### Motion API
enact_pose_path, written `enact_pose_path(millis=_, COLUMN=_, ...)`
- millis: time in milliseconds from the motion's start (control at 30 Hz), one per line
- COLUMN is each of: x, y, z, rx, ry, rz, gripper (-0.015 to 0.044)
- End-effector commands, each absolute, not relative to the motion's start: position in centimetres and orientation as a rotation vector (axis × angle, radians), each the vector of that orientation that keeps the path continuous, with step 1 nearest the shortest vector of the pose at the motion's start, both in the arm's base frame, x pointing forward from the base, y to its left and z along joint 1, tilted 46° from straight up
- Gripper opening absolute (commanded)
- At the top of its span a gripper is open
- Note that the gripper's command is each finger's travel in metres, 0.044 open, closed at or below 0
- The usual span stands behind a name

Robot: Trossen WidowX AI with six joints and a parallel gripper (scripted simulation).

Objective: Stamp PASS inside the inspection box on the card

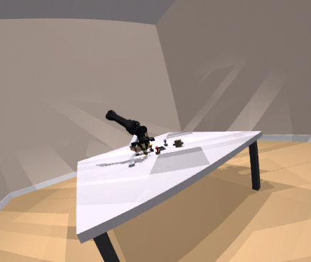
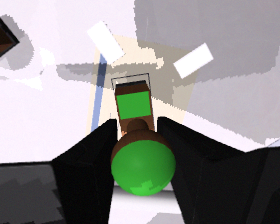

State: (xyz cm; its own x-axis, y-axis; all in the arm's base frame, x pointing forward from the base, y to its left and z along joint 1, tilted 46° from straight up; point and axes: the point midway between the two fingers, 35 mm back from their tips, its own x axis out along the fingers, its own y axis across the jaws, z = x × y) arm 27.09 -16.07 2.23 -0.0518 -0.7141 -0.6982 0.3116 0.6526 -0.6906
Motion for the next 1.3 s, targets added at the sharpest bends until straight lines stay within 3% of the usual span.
enact_pose_path(millis=0, x=26.83, y=-16.3, z=1.91, rx=-0.373, ry=1.395, rz=-0.863, gripper=0.0)
enact_pose_path(millis=1267, x=26.67, y=-17.08, z=1.21, rx=-0.375, ry=1.394, rz=-0.864, gripper=0.0)
